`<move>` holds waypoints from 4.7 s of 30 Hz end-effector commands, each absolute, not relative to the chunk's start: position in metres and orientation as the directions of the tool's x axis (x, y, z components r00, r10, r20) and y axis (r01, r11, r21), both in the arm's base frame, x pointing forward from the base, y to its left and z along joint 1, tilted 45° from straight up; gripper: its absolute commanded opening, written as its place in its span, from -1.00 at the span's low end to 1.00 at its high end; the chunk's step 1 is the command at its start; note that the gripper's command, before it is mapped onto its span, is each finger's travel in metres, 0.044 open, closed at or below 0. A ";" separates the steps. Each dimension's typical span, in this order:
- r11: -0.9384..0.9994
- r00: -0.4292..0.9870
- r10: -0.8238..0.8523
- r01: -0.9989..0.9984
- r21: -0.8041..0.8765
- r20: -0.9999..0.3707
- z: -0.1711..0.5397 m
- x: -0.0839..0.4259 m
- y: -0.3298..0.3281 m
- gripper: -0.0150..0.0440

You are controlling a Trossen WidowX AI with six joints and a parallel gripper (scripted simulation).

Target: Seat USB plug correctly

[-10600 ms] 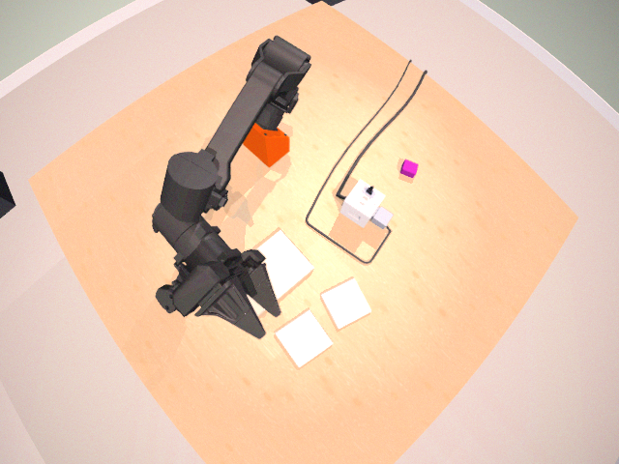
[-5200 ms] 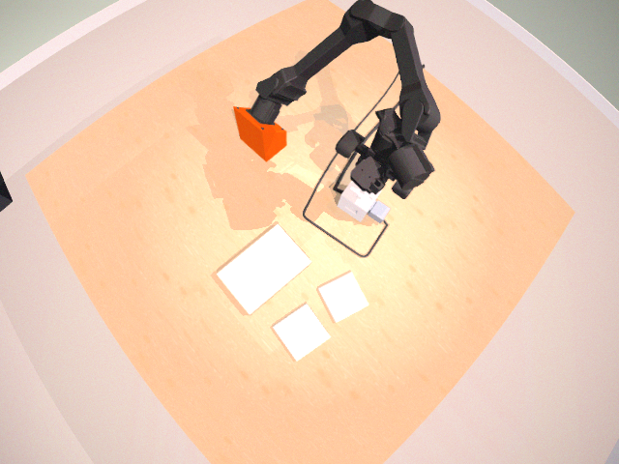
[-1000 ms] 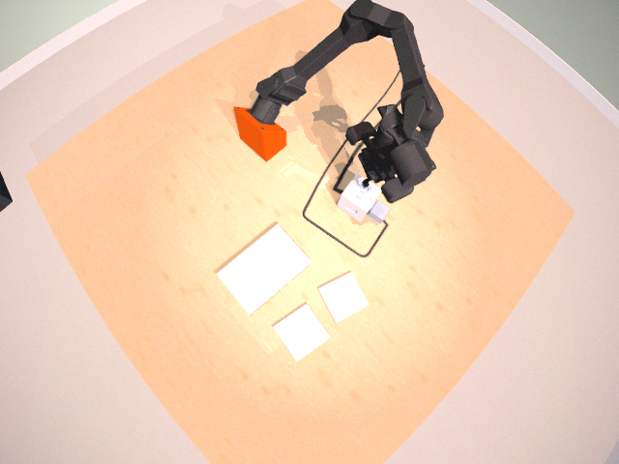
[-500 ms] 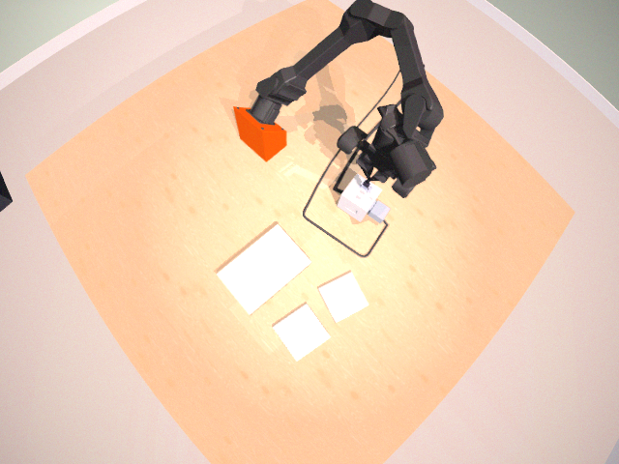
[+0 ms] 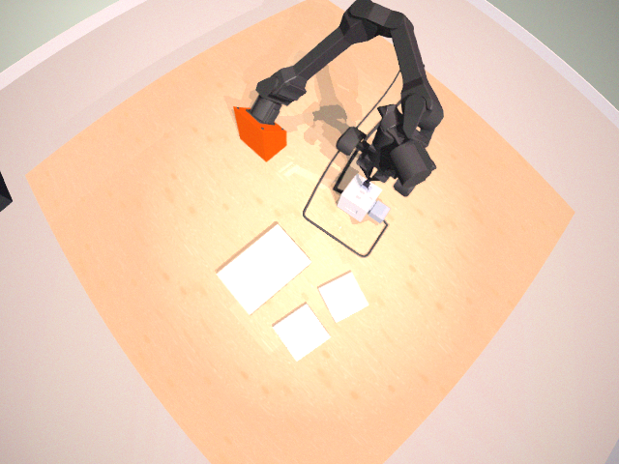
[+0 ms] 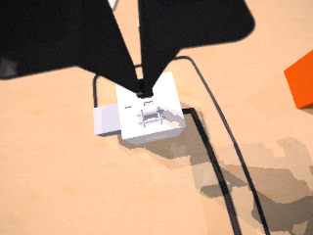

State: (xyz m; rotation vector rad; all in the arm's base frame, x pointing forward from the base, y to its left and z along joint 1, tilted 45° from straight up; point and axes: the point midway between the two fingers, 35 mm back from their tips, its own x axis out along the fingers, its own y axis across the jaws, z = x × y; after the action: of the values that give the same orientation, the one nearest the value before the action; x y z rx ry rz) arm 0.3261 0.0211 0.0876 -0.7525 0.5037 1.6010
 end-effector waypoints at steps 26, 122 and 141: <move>-0.180 -0.059 0.715 -0.979 -0.101 -0.697 0.087 0.325 0.025 -0.49; -0.208 -0.079 0.763 -0.970 -0.128 -0.641 0.084 0.323 0.038 -0.49; -0.208 -0.079 0.763 -0.970 -0.128 -0.641 0.082 0.323 0.039 -0.49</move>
State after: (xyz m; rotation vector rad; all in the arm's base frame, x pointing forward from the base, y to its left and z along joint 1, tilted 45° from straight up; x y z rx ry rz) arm 0.3228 0.0375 0.0827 -0.7124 0.3940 1.6524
